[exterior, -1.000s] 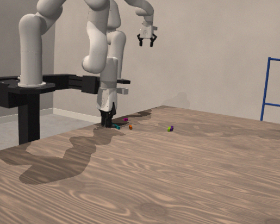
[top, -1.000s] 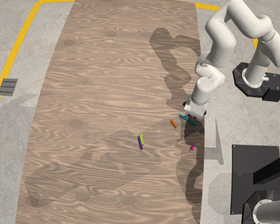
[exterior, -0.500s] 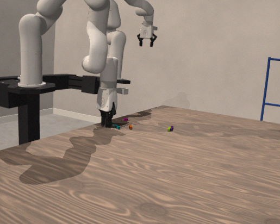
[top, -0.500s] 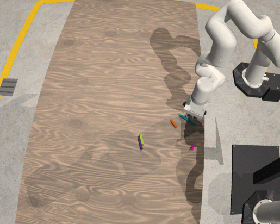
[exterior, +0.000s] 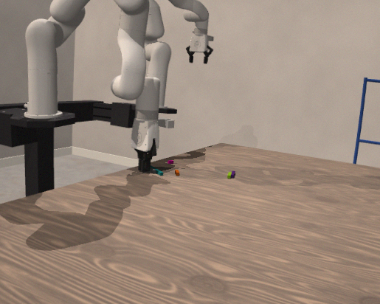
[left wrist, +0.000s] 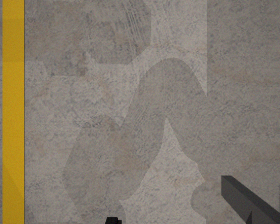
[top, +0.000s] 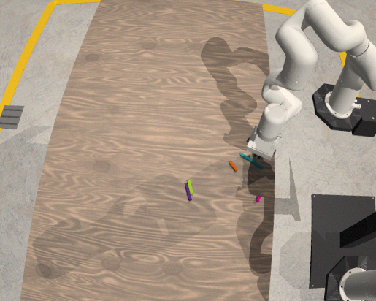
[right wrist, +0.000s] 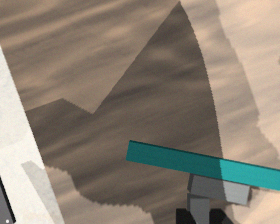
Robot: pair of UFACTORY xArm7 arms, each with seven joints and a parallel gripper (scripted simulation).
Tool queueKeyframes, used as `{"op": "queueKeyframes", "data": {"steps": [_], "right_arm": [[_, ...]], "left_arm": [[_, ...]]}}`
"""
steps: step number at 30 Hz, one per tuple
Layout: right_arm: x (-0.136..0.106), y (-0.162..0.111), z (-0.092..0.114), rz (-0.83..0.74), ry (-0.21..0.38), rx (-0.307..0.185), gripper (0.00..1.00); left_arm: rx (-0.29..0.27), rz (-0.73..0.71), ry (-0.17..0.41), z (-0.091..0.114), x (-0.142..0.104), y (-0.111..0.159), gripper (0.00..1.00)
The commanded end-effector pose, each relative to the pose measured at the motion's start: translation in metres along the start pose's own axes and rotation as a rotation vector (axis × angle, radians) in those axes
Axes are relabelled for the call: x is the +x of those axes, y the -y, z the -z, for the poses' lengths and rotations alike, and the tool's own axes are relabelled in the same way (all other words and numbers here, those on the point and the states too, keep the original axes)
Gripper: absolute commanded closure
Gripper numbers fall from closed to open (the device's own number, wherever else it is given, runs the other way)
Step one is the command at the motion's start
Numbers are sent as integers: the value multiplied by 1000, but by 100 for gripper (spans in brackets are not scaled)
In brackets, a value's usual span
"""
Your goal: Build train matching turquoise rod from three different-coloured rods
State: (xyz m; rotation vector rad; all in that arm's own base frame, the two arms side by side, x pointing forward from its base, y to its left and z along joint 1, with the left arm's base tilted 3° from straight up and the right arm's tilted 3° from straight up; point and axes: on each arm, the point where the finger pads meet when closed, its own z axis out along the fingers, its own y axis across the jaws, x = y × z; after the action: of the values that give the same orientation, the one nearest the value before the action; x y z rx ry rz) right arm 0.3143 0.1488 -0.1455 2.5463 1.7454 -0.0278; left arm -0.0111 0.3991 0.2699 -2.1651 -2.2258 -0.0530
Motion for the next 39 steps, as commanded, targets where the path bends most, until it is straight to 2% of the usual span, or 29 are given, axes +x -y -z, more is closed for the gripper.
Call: {"op": "queueKeyframes", "data": {"steps": [1,31,35,39], "right_arm": [[1,-1,1,0,-2,-1,94],[1,-1,1,0,-2,-1,94],[1,-1,11,0,-2,-1,94],[1,-1,35,0,-2,-2,94]], "left_arm": [[-1,0,-5,2,1,0,0],[-1,0,-5,2,1,0,0],[-1,0,-5,2,1,0,0],[-1,0,-5,2,1,0,0]]}}
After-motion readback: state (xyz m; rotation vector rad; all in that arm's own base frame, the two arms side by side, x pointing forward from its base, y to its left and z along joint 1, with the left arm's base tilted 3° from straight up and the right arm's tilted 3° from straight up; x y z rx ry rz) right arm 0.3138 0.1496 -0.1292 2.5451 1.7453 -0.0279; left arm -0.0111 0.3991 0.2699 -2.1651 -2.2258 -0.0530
